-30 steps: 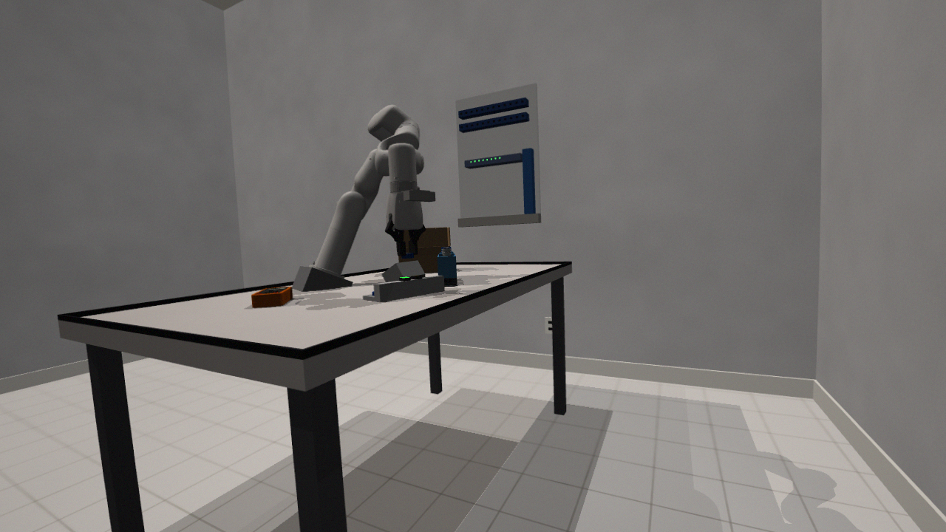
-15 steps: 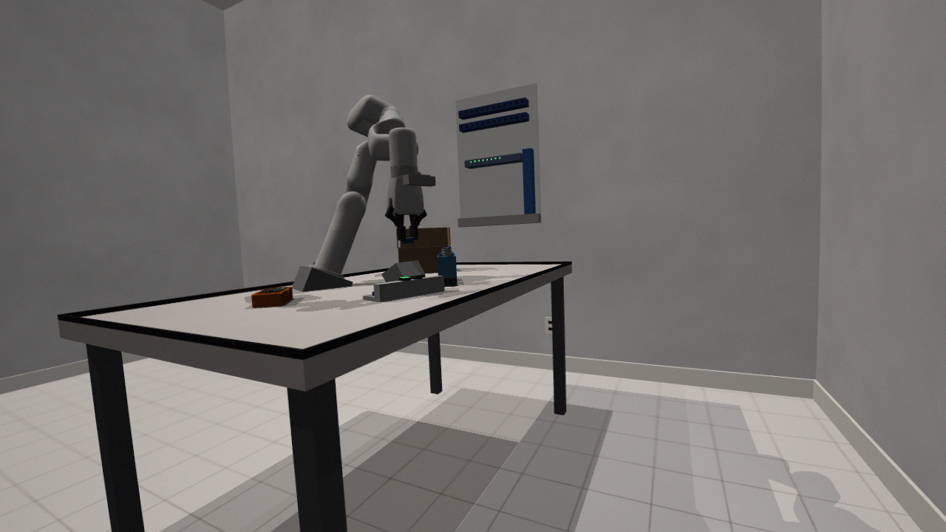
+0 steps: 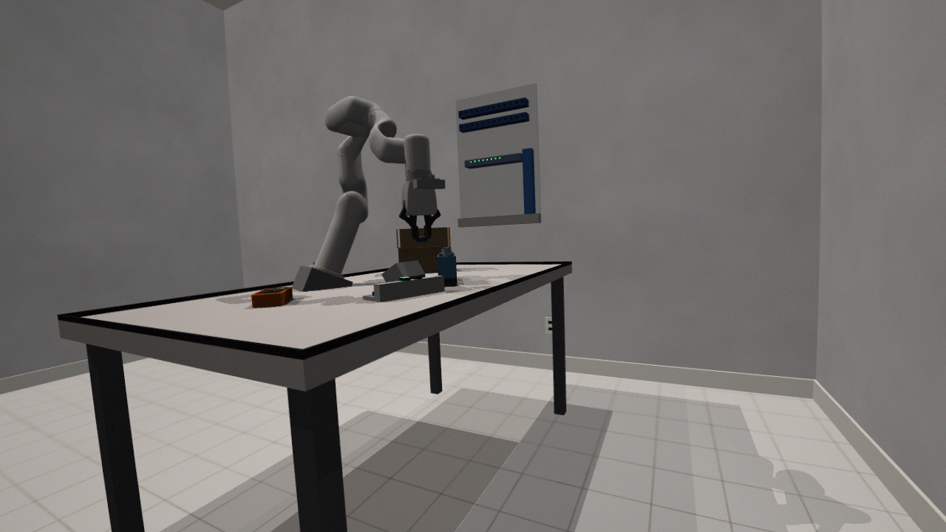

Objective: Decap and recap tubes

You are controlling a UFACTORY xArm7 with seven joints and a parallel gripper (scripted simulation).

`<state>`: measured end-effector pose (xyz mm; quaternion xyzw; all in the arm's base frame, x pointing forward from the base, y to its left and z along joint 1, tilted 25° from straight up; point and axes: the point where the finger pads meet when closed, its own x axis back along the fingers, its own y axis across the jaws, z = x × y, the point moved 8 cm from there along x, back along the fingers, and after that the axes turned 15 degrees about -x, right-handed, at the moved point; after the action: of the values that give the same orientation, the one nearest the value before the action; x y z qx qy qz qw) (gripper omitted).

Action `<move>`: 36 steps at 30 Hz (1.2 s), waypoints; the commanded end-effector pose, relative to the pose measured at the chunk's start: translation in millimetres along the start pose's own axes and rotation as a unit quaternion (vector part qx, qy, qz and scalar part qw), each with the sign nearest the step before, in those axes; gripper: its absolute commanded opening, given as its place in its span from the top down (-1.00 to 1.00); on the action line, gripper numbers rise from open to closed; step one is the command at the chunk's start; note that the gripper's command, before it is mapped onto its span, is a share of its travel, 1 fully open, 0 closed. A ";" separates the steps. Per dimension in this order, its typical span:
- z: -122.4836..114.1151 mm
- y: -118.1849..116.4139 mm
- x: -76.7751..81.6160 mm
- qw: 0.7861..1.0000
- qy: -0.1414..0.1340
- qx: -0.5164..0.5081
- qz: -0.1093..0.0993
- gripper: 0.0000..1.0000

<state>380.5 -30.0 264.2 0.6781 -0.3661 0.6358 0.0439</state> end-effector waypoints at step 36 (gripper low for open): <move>-172.5 -119.7 -9.5 1.000 0.027 -0.008 -0.003 1.00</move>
<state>303.6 151.1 334.5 0.6630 -0.3667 0.6497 0.0623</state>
